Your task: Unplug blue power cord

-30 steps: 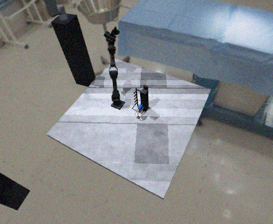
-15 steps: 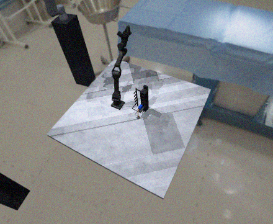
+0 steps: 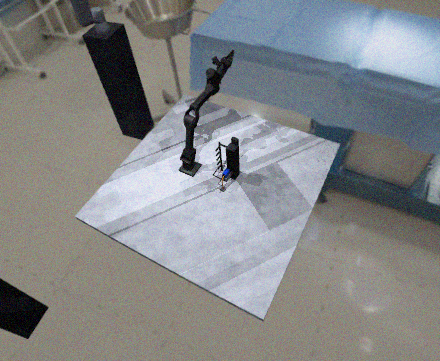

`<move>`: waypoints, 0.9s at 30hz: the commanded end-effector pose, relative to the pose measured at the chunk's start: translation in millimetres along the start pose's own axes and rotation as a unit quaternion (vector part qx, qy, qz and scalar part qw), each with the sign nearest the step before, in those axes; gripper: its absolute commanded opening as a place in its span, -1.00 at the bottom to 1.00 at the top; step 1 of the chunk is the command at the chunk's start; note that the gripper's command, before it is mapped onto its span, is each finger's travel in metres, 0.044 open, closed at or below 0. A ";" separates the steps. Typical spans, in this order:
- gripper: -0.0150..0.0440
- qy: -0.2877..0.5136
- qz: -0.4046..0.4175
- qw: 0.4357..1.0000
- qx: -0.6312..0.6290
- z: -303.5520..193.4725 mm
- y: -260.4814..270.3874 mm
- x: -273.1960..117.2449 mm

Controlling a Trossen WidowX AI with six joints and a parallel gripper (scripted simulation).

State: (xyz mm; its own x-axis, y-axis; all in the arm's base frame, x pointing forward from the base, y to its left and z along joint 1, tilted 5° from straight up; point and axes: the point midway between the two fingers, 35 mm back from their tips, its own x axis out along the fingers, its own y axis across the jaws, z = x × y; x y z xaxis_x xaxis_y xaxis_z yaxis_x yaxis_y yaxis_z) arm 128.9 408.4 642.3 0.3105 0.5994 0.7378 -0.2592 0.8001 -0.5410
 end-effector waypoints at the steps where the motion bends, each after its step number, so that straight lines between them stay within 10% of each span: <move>1: 0.05 0.046 0.029 0.998 0.020 -43.3 -0.3 -1.2; 14: 0.05 0.274 0.069 0.952 0.118 -217.1 -21.0 -45.3; 27: 0.05 0.528 -0.054 0.811 0.246 -370.9 -101.3 -174.4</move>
State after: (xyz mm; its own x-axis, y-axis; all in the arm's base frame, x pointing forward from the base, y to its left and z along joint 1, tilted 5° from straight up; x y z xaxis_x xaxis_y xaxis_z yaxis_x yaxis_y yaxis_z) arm 419.2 278.7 444.7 0.8621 0.5062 -0.0235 -0.5004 0.8431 -0.1969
